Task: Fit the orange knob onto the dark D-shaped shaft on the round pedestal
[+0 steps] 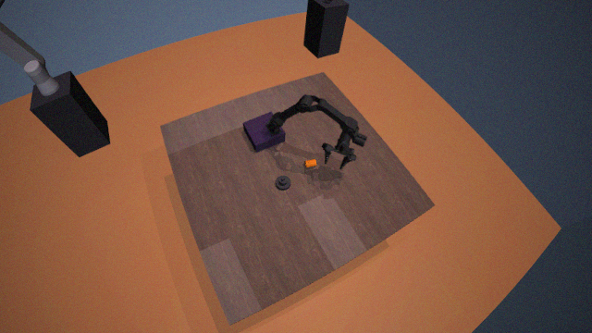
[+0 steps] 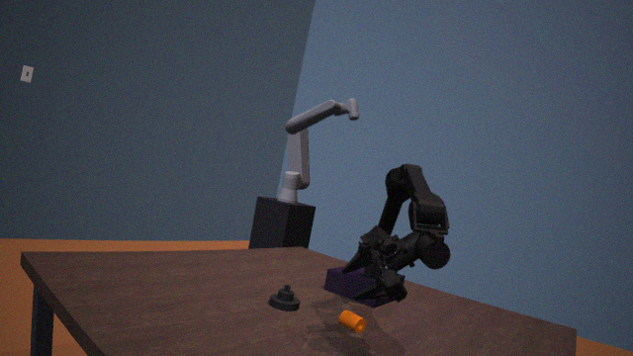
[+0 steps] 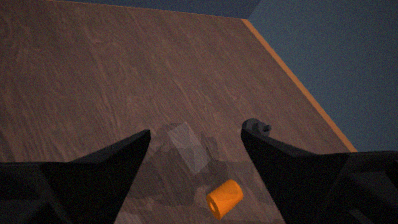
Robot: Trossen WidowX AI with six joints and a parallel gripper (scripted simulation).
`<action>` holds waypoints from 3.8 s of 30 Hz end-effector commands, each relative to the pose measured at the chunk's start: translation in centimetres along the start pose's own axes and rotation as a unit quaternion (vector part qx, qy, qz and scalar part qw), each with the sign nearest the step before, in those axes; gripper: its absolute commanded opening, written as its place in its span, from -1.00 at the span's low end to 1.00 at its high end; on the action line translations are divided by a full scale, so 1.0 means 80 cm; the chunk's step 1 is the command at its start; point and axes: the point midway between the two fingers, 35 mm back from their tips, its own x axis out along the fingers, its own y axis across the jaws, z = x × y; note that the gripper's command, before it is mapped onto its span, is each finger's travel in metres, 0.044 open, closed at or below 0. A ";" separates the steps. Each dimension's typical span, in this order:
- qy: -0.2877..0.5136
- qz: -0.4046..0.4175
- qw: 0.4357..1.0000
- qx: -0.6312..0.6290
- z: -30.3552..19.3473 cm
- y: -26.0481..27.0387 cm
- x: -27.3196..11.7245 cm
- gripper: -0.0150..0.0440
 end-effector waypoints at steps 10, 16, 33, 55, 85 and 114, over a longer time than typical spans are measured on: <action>0.168 0.196 0.786 -0.562 -0.098 -0.071 0.027 1.00; 0.160 0.268 0.680 -0.664 -0.122 -0.086 0.027 1.00; 0.126 0.339 0.555 -0.750 -0.143 -0.099 0.024 1.00; 0.127 0.339 0.555 -0.750 -0.170 -0.085 0.050 1.00; 0.127 0.338 0.554 -0.750 -0.202 -0.070 0.082 0.56; 0.115 0.354 0.559 -0.741 -0.200 -0.073 0.082 0.11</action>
